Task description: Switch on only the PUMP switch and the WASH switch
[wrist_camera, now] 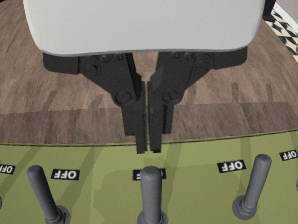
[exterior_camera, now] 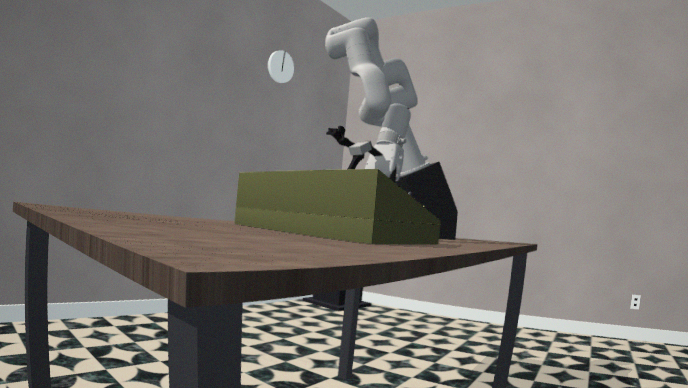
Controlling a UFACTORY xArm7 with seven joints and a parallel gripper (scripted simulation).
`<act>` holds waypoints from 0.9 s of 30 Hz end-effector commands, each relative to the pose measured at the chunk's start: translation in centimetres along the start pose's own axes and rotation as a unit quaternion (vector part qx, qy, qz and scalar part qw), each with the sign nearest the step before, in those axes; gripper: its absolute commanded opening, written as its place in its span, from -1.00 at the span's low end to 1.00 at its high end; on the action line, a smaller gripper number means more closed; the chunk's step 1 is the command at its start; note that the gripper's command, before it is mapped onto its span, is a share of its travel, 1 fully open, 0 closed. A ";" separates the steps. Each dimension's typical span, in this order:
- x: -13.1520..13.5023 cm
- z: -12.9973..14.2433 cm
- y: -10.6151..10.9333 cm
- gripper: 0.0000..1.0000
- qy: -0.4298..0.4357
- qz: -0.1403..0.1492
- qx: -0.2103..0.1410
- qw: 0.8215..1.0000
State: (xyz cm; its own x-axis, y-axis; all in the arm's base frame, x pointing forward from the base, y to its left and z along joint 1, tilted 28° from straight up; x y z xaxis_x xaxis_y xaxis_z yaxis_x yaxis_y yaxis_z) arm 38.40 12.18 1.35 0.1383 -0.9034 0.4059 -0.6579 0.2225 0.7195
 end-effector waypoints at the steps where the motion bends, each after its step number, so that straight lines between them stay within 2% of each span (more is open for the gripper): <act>1: -0.1 -0.1 0.0 -1.00 0.000 -0.001 0.001 1.000; 27: 0.0 -0.3 0.0 -1.00 0.000 -0.001 0.001 1.000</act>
State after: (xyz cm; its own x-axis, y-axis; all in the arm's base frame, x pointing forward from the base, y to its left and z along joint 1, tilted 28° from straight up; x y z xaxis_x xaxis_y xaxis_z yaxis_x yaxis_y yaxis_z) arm 38.48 12.21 1.43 0.1384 -0.9034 0.4060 -0.6578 0.2226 0.7195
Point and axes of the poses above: the point where the finger pads meet when closed, its own y axis back along the fingers, its own x axis across the jaws, z = x × y, the point moved 2 cm from there along y, back along the fingers, and after that the axes turned 13 degrees about y, right-handed, at the moved point
